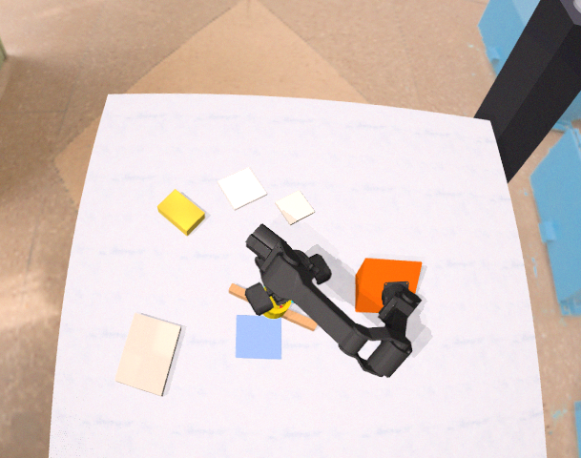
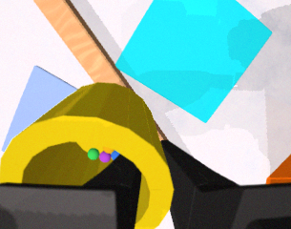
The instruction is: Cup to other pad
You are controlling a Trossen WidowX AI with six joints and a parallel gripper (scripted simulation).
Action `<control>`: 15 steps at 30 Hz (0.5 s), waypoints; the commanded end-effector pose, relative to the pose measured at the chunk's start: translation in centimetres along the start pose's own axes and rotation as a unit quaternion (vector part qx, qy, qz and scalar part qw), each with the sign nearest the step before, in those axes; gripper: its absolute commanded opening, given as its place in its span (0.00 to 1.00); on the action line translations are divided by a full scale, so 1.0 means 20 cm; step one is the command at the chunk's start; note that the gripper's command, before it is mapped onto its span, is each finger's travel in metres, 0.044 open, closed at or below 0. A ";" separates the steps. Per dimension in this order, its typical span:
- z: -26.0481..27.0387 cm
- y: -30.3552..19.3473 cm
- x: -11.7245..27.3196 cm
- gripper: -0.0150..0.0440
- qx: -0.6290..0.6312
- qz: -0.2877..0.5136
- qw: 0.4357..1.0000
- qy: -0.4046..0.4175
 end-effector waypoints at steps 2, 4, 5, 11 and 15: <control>-0.08 0.04 0.00 0.25 -0.002 0.003 1.000 -0.001; -0.10 0.06 0.00 0.25 -0.002 0.003 1.000 -0.002; -0.11 0.07 0.00 0.25 -0.002 0.003 1.000 -0.002; -0.19 0.11 0.00 0.25 -0.002 0.002 1.000 -0.002; -0.24 0.14 0.00 0.25 -0.002 0.002 1.000 -0.002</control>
Point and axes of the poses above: the point midway between the two fingers, 35 mm back from their tips, its own x axis back along the fingers, its own z axis across the jaws, y = z × x, the point moved 10 cm from there along x, back along the fingers, and after that the axes turned 8 degrees about x, right-handed, at the moved point
